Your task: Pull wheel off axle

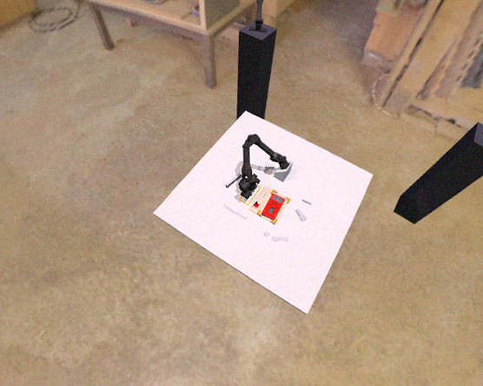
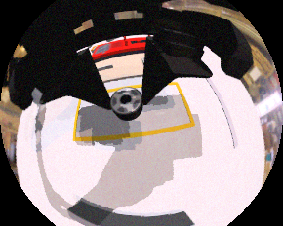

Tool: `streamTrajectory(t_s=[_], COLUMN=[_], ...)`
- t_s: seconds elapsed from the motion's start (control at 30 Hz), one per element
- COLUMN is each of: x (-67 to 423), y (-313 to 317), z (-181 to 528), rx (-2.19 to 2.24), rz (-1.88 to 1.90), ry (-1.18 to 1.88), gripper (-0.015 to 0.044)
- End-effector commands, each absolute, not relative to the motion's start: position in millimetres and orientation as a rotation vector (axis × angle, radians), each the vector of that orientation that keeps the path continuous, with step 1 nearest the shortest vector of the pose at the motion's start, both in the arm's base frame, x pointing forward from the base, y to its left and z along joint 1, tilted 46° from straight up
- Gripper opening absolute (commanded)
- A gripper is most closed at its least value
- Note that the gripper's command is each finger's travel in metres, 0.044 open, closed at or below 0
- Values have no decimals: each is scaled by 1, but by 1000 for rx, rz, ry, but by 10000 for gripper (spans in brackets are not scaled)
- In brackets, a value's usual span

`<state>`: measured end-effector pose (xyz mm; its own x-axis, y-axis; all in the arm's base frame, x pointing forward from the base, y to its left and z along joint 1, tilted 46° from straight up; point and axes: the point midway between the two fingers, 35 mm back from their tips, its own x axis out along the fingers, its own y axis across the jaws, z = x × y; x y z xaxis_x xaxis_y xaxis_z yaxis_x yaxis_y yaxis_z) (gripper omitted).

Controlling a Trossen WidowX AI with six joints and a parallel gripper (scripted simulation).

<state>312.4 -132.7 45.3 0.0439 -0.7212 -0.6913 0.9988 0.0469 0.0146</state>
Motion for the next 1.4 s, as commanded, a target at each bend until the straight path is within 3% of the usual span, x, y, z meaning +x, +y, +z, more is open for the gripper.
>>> streamTrajectory(t_s=[0.0,0.03,0.43,0.7,0.9,1.0,1.37], x=[310,310,311,309,255,226,223], y=[-137,-137,-130,-93,-51,-36,-36], z=[39,39,47,83,81,85,85], rx=[582,582,588,584,589,584,583], rz=[-1436,-1436,-1440,-1436,-1432,-1437,-1437], ry=[604,604,600,606,623,614,613], gripper=[0,0,300,300,440,440,440])
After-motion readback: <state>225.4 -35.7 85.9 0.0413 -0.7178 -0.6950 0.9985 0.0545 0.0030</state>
